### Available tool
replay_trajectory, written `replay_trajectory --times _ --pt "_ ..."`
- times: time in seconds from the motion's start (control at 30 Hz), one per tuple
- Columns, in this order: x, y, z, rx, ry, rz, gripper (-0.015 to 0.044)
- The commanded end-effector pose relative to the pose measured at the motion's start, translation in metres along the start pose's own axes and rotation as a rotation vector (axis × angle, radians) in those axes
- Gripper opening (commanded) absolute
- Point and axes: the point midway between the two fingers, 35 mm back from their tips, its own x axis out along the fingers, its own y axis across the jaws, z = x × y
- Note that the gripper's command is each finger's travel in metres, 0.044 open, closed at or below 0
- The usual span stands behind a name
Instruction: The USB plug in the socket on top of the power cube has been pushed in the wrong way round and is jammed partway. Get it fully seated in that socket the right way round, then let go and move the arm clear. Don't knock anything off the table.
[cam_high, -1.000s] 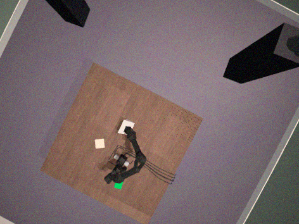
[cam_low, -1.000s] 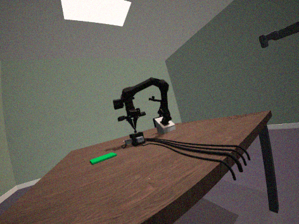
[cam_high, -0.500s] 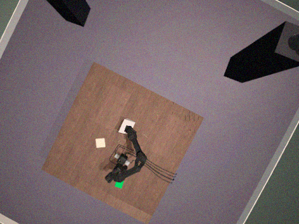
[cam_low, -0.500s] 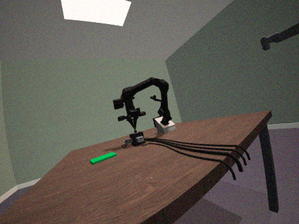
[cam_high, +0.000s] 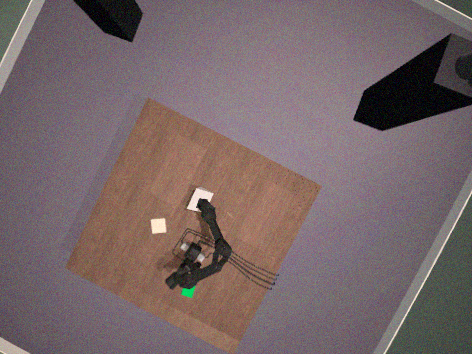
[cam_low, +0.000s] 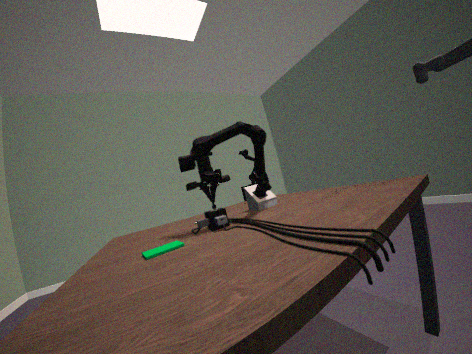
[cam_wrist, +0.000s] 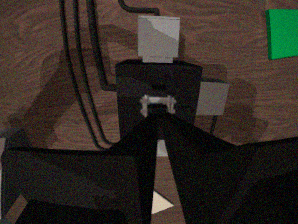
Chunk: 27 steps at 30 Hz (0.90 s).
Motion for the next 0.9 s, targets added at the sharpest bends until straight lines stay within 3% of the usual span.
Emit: replay_trajectory --times 0.0,0.87 --pt "-0.005 -0.002 -0.001 -0.003 0.004 -0.006 0.0000" --pt "-0.022 -0.001 -0.001 -0.003 0.005 -0.006 0.0000"
